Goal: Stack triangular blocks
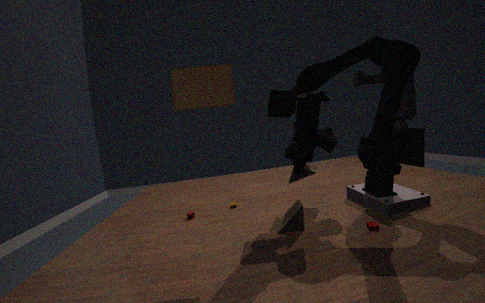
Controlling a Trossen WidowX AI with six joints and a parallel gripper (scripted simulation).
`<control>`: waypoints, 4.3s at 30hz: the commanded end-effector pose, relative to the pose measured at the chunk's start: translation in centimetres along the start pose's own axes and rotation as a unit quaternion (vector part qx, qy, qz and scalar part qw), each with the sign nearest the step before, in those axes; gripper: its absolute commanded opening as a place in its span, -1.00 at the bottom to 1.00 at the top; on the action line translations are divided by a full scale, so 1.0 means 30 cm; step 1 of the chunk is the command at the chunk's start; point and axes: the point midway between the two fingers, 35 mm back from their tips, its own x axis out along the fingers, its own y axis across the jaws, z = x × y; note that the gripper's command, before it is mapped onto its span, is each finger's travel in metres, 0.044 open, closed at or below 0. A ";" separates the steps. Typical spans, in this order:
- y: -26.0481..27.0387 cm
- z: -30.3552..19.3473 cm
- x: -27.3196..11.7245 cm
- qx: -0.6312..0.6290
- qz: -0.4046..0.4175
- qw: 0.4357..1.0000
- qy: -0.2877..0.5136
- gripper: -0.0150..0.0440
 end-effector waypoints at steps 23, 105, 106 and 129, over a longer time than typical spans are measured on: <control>-0.001 -0.055 -0.003 -0.129 -0.077 0.972 -0.179 -0.49; -0.457 -0.119 0.094 -0.211 -0.091 0.959 -0.169 -0.49; -0.456 -0.119 0.092 -0.210 -0.092 0.959 -0.168 -0.49; -0.459 -0.117 0.093 -0.208 -0.094 0.959 -0.169 -0.49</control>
